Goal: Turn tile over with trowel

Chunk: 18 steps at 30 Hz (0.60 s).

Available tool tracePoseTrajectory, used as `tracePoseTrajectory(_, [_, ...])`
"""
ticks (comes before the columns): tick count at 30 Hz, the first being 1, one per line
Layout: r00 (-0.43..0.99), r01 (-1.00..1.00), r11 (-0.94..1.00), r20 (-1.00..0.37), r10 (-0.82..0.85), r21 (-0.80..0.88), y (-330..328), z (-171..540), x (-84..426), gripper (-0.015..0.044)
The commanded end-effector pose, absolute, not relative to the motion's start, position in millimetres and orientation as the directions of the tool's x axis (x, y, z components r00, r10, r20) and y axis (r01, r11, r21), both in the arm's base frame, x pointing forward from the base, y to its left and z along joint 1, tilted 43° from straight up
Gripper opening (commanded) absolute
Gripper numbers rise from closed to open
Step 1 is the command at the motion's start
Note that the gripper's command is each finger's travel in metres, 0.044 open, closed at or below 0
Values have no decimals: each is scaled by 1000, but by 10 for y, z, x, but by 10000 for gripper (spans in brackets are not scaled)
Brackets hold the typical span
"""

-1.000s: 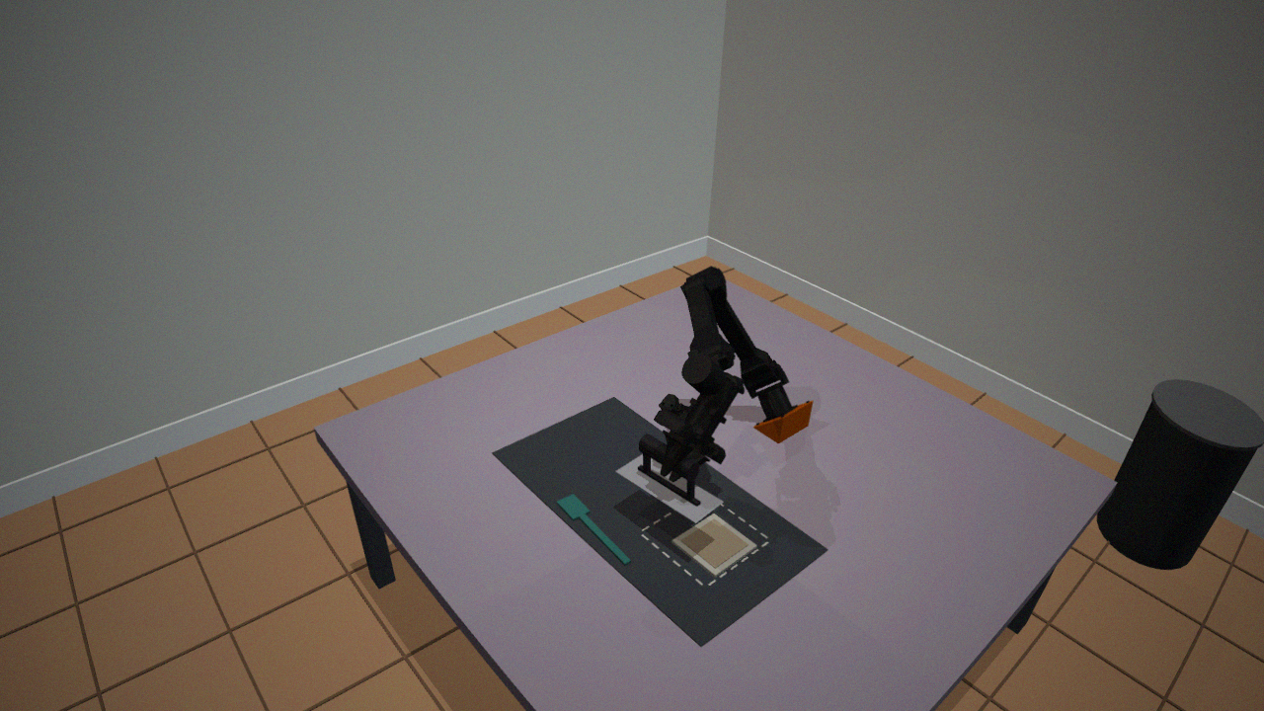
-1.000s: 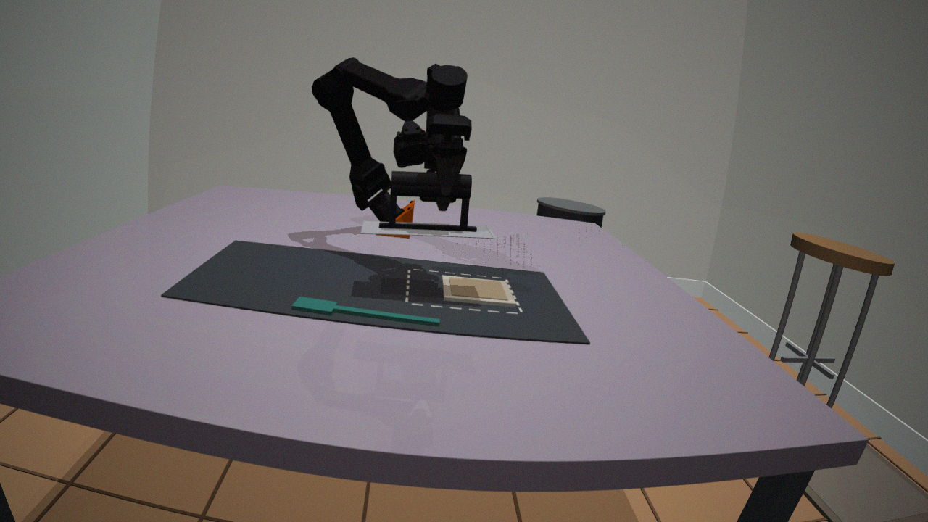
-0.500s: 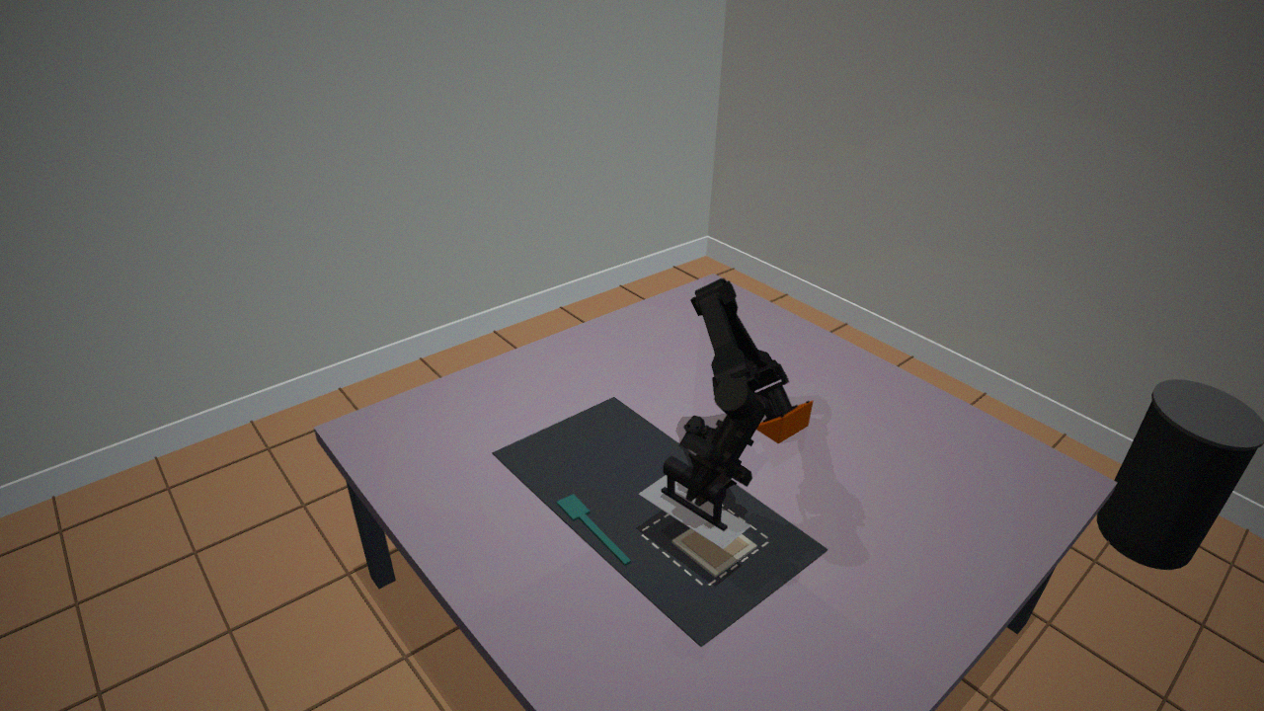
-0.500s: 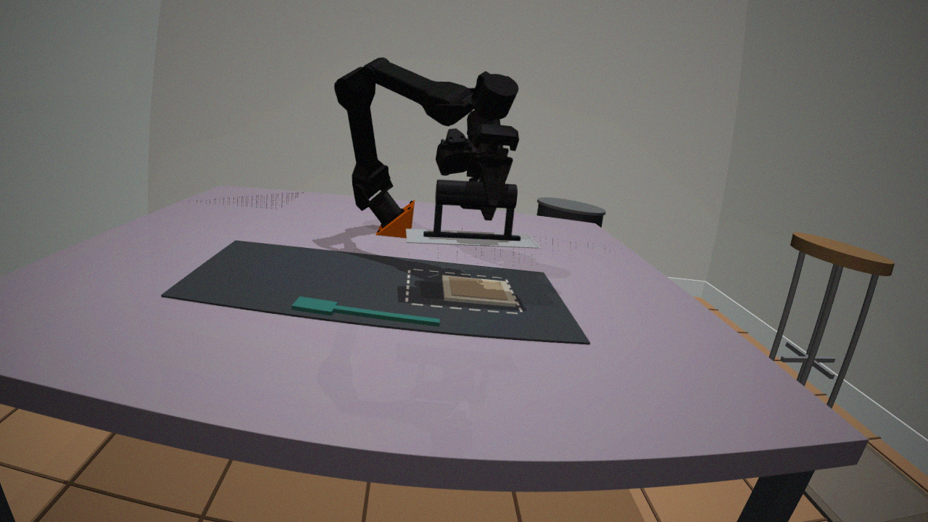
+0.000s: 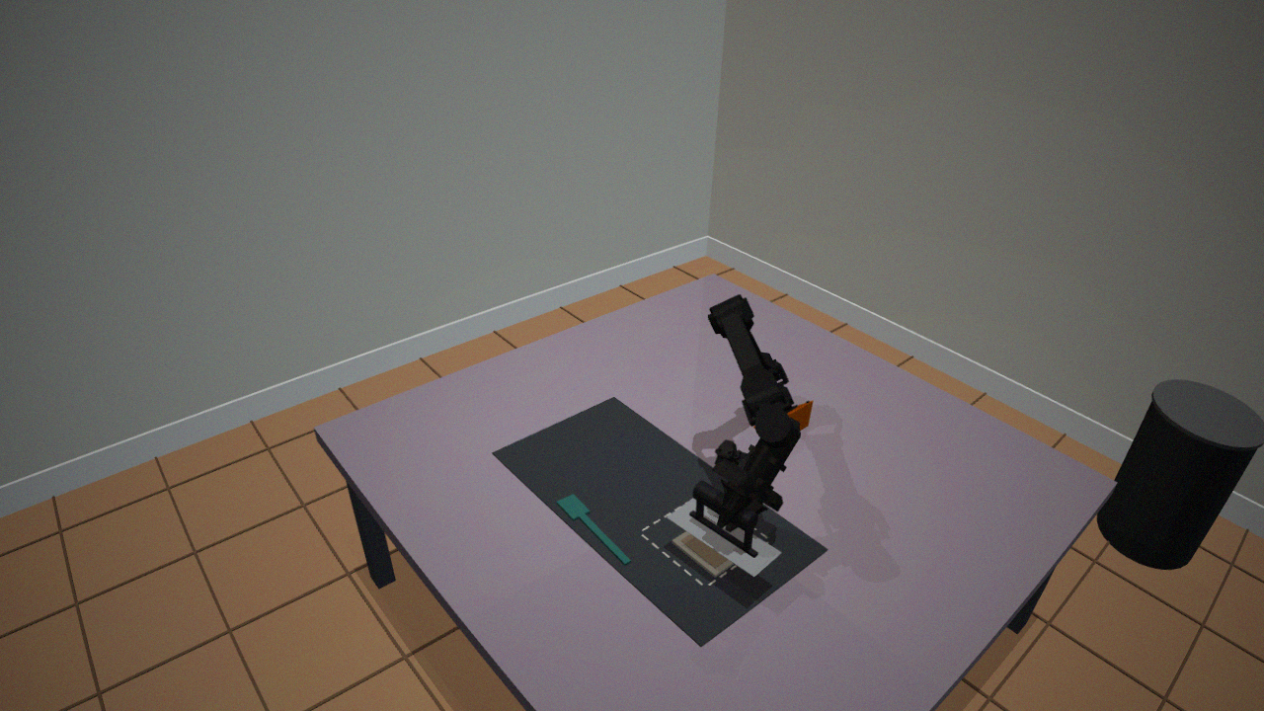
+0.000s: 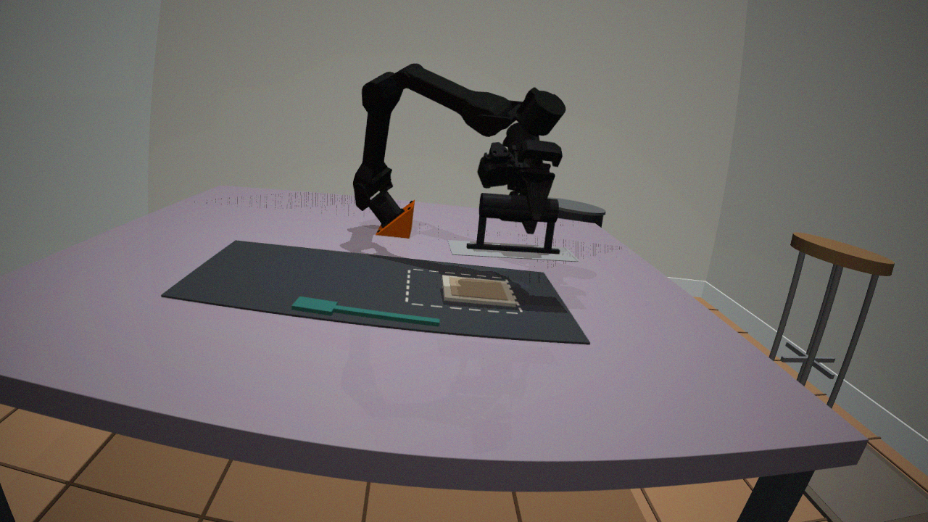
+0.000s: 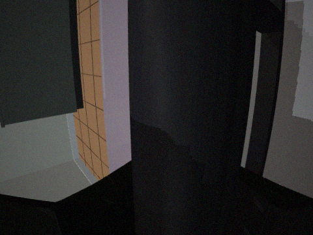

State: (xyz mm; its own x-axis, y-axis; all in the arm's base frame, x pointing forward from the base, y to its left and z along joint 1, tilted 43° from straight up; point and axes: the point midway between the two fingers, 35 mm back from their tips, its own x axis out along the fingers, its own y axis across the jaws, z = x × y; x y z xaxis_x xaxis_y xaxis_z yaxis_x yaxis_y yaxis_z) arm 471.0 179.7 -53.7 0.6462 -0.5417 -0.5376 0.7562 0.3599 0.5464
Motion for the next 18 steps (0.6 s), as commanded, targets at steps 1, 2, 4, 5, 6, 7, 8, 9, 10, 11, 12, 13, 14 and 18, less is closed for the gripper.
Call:
tracePoseTrajectory(1, [660,743,362,-525,-537,563,1979,-665,4699,0])
tracePoseTrajectory(2, [660,742,363,-524,-538,563,2005,-705,4693,0])
tracePoseTrajectory(4, [661,741,363,-521,-539,565,2056,-786,4679,0])
tracePoseTrajectory(5, [662,740,364,-520,-540,565,2080,-827,4671,0])
tracePoseTrajectory(6, [663,740,364,-518,-541,566,2105,-867,4663,0])
tracePoseTrajectory(7, [663,739,365,-517,-542,566,2129,-908,4654,0])
tracePoseTrajectory(8, [664,738,365,-515,-542,567,2153,-950,4645,0])
tracePoseTrajectory(9, [665,737,366,-513,-543,568,2176,-991,4635,0])
tracePoseTrajectory(10, [665,736,367,-512,-543,568,2199,-1032,4624,0])
tracePoseTrajectory(11, [666,736,367,-510,-544,569,2222,-1074,4613,0])
tracePoseTrajectory(12, [667,735,368,-508,-545,570,2244,-1116,4602,0])
tracePoseTrajectory(13, [668,734,369,-507,-545,571,2266,-1157,4590,0])
tracePoseTrajectory(14, [669,733,370,-505,-546,571,2287,-1199,4577,0])
tracePoseTrajectory(18, [673,728,374,-497,-547,574,2368,-1369,4521,0])
